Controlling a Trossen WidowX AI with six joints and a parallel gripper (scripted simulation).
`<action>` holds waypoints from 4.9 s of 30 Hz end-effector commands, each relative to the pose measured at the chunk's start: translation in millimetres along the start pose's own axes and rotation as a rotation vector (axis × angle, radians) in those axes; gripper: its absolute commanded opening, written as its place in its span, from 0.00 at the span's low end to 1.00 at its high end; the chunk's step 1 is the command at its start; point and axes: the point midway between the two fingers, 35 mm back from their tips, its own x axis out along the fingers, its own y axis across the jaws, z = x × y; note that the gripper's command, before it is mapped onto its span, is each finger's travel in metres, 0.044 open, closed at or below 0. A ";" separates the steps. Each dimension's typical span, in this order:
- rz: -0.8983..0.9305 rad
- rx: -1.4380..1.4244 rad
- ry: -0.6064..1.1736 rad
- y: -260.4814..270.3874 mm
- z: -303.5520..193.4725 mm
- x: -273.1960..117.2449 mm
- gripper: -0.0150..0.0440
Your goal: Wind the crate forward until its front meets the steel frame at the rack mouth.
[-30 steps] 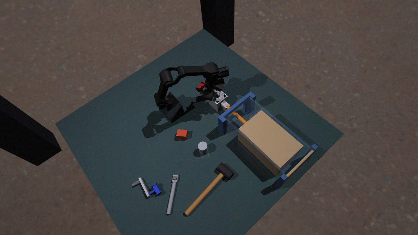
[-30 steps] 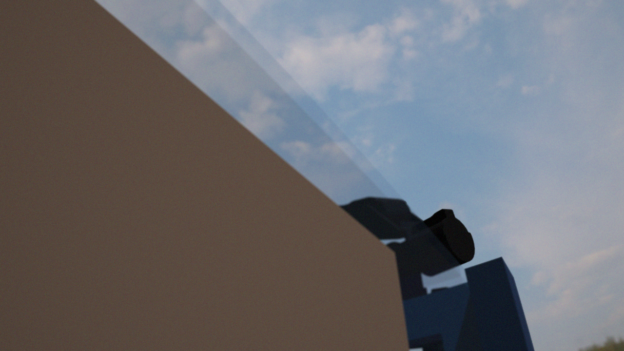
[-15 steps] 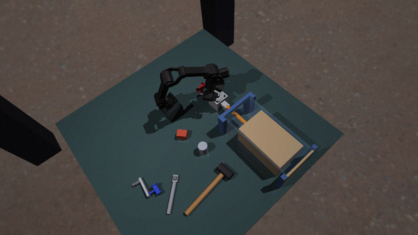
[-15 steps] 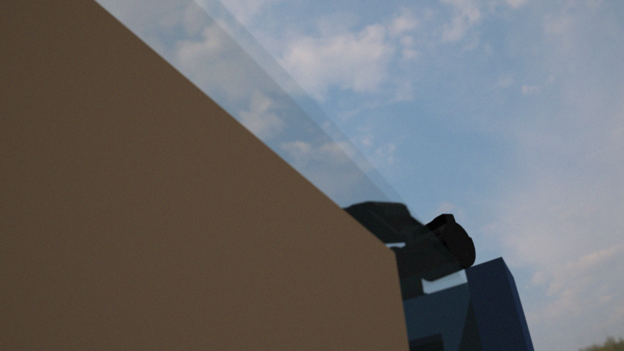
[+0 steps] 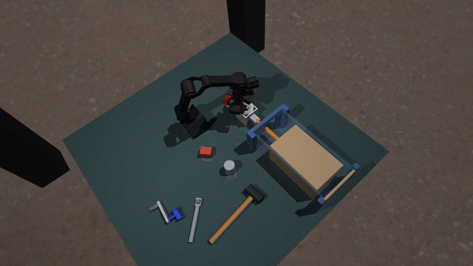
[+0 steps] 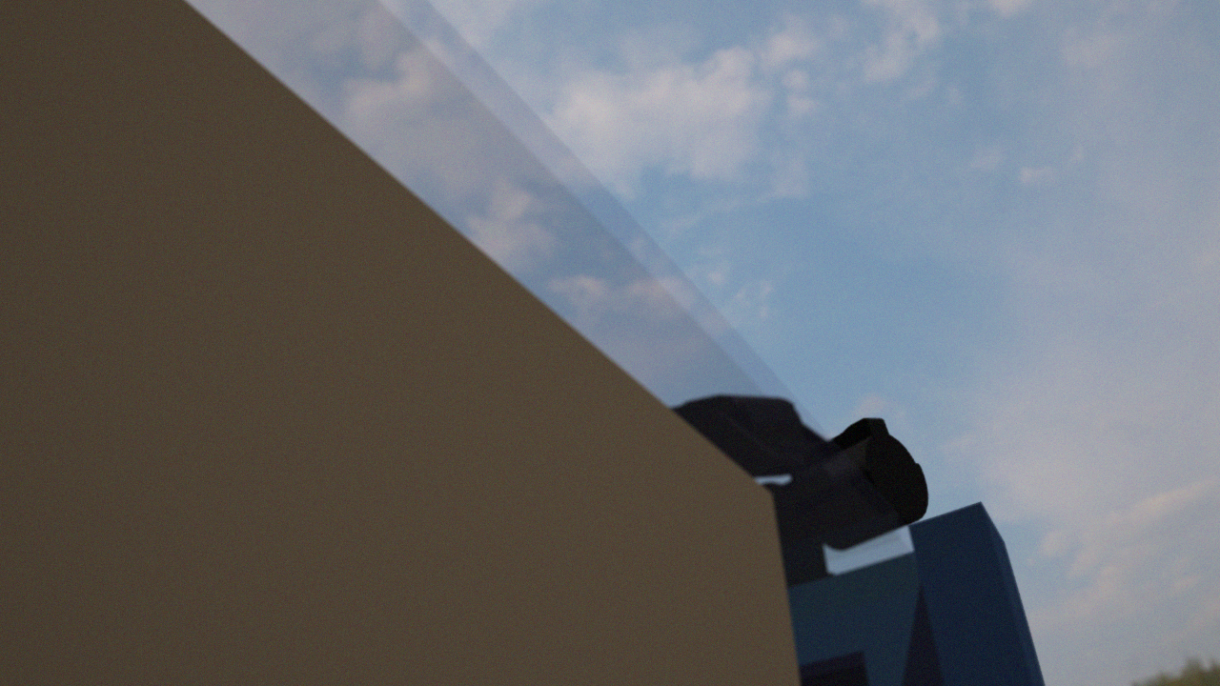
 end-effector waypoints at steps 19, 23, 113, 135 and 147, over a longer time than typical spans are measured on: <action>0.002 0.004 -0.002 0.5 0.3 4.6 0.25; 0.001 -0.011 -0.002 -0.3 0.4 4.2 0.25; 0.008 0.064 -0.003 3.2 0.3 4.0 0.25; -0.007 -0.085 -0.001 -3.4 0.4 4.3 0.25; -0.002 -0.043 -0.002 -1.3 0.3 4.3 0.25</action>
